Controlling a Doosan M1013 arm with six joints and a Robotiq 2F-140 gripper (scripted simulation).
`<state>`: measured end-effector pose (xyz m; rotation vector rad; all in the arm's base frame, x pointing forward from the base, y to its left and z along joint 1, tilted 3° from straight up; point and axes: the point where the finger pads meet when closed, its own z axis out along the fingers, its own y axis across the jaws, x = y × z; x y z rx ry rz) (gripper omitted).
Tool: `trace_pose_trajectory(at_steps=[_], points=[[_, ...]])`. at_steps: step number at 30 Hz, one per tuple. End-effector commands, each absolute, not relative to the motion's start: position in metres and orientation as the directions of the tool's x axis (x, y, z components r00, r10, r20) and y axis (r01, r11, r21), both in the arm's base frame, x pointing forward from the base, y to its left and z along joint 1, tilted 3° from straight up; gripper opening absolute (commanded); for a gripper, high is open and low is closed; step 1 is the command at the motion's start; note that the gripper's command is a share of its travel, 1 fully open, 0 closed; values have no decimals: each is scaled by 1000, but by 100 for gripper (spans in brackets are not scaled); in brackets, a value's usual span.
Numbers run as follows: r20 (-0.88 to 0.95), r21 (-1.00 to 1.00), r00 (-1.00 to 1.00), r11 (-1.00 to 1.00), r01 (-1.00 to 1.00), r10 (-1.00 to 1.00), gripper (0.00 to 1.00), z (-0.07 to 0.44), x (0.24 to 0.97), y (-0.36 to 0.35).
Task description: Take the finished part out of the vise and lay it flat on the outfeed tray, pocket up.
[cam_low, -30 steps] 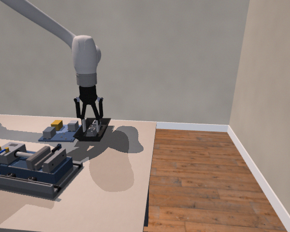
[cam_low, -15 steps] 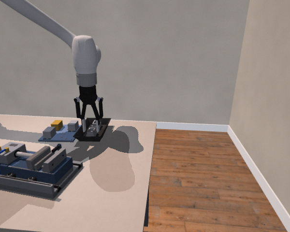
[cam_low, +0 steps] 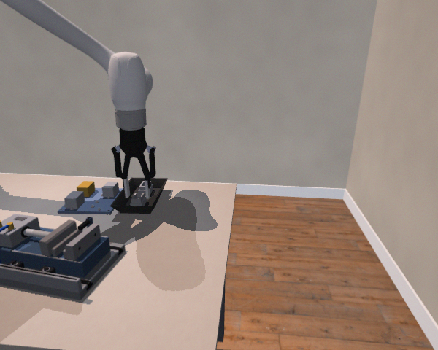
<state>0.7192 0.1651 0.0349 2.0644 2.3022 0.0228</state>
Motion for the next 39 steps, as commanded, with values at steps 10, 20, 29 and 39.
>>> trace_pose_trajectory(at_steps=[10, 20, 29, 39], points=[[-27, 44, -108, 109, 993, 994, 40, 69, 718, 166], [-27, 44, -108, 109, 993, 994, 40, 115, 715, 167], [-27, 44, -108, 109, 993, 994, 40, 161, 713, 168], [-27, 44, -108, 109, 993, 994, 40, 176, 713, 168]])
